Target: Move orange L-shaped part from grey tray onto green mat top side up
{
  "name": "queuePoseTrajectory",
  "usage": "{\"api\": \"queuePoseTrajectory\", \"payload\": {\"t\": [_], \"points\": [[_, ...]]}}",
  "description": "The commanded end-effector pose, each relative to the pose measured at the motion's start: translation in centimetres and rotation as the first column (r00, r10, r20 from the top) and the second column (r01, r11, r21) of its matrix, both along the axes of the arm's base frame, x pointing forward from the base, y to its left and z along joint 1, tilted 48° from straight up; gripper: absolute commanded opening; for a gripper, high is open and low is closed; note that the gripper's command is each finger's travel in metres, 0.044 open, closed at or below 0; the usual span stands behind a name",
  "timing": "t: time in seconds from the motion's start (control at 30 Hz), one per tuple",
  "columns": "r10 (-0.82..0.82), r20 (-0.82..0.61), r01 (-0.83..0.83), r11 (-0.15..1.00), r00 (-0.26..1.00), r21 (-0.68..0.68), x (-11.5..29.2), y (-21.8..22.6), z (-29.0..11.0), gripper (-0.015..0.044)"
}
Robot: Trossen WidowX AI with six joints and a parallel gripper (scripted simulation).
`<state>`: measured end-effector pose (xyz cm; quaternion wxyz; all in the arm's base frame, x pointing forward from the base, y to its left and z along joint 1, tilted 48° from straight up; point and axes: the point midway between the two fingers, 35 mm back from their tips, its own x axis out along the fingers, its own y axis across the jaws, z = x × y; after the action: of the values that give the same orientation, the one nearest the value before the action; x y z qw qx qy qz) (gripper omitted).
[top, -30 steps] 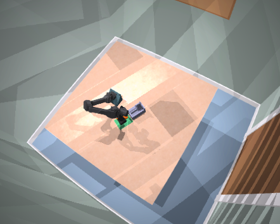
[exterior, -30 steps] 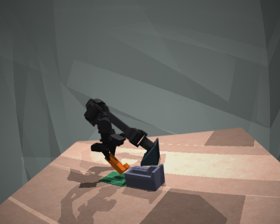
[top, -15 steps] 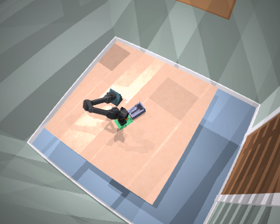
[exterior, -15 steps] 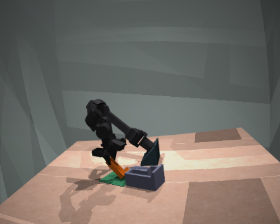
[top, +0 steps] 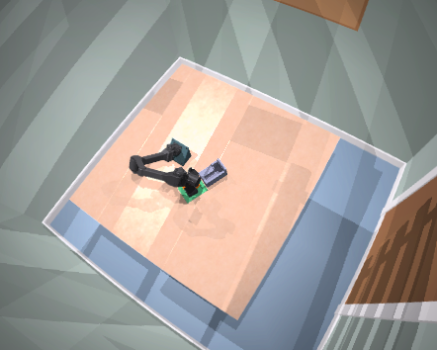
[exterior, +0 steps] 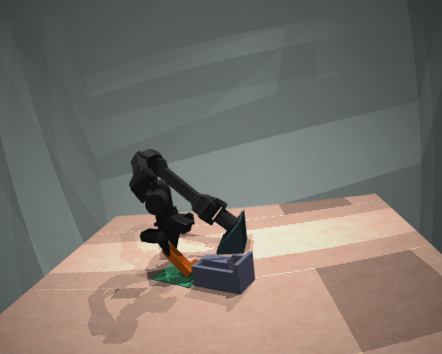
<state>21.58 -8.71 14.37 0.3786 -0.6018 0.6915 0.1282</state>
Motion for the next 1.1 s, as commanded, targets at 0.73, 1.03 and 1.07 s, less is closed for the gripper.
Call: {"api": "queuePoseTrajectory", "payload": {"t": [0.73,1.03,1.07], "points": [[0.0,0.0,0.0,1.0,1.0,0.0,0.0,0.0,0.0,0.04],[0.0,0.0,0.0,1.0,1.0,0.0,0.0,0.0,0.0,0.04],[0.0,0.0,0.0,1.0,1.0,0.0,0.0,0.0,0.0,0.04]]}}
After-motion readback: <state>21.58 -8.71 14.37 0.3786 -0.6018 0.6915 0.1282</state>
